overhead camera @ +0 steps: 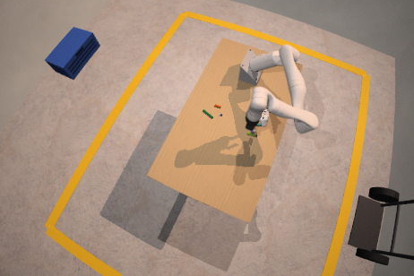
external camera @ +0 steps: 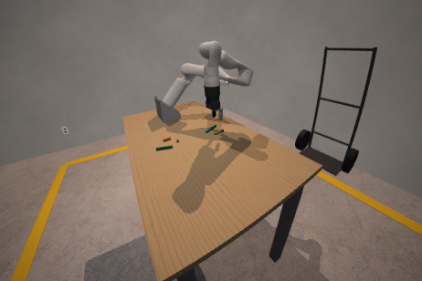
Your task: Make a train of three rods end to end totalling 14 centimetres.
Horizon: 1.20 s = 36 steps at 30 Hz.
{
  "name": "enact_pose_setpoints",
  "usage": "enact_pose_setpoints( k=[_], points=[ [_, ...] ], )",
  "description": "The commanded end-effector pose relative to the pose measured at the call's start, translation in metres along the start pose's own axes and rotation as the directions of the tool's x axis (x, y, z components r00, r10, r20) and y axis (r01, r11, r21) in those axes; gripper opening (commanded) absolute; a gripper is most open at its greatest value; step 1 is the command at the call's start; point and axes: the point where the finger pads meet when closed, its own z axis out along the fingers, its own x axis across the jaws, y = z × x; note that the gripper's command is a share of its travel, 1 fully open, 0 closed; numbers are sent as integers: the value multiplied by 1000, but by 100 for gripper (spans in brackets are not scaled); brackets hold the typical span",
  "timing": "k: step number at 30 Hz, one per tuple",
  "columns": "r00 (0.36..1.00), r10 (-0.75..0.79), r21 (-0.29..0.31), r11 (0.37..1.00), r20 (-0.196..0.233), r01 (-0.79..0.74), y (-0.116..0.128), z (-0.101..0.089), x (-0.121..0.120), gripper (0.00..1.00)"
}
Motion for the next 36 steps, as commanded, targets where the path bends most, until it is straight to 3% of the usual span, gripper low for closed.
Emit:
enact_pose_setpoints(
  k=[1, 4, 7, 14, 16, 17, 29, 36],
  points=[
    [1000, 2, 0, 1000, -2, -2, 1, -1, 1, 100],
    [1000, 25, -1, 1000, -5, -25, 17, -1, 4, 100],
    [997, 81, -2, 997, -10, -81, 56, -1, 8, 100],
    [986, 168, -3, 986, -14, -168, 119, 0, 7, 100],
    [986, 168, -3, 986, -14, -168, 119, 0, 7, 100],
    [980, 197, -3, 980, -15, -198, 142, 2, 4, 100],
    [943, 334, -2, 943, -10, -334, 246, 12, -26, 100],
    [922, 387, 0, 922, -3, -387, 288, 20, -46, 100]
  ],
)
